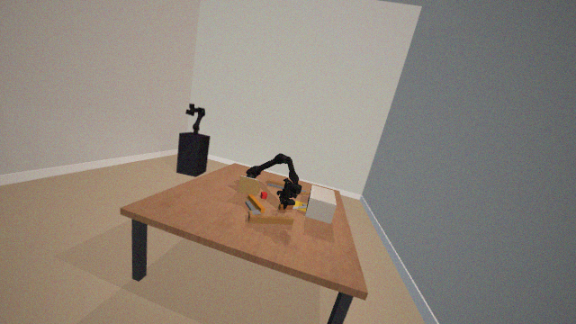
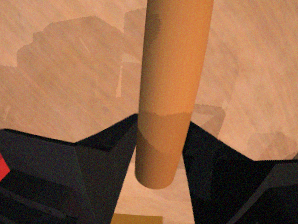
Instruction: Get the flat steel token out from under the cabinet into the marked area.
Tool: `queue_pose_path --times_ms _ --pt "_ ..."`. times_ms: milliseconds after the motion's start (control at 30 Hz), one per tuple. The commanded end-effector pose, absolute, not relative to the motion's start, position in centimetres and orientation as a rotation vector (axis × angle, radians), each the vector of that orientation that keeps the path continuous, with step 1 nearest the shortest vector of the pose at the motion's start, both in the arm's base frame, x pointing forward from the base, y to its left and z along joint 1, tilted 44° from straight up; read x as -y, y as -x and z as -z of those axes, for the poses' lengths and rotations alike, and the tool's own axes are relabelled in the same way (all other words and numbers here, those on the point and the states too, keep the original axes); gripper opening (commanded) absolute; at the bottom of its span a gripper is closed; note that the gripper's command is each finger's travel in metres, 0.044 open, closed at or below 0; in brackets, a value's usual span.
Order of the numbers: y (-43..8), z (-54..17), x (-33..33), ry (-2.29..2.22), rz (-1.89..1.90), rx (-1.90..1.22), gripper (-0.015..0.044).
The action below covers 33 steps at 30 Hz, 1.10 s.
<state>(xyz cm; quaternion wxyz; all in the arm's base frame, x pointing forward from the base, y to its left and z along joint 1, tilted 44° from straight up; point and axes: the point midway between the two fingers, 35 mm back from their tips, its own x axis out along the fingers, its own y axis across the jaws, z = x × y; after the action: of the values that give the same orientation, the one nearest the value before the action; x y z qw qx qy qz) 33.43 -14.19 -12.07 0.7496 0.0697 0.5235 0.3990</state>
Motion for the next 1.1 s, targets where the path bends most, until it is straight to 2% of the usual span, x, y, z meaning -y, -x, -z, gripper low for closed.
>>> queue_pose_path --times_ms 0,1067 --pt "-33.2 11.8 13.7 -0.161 -0.874 -1.139 0.0000" --pt "-29.3 13.5 14.7 -0.160 -0.873 -1.142 0.0000"
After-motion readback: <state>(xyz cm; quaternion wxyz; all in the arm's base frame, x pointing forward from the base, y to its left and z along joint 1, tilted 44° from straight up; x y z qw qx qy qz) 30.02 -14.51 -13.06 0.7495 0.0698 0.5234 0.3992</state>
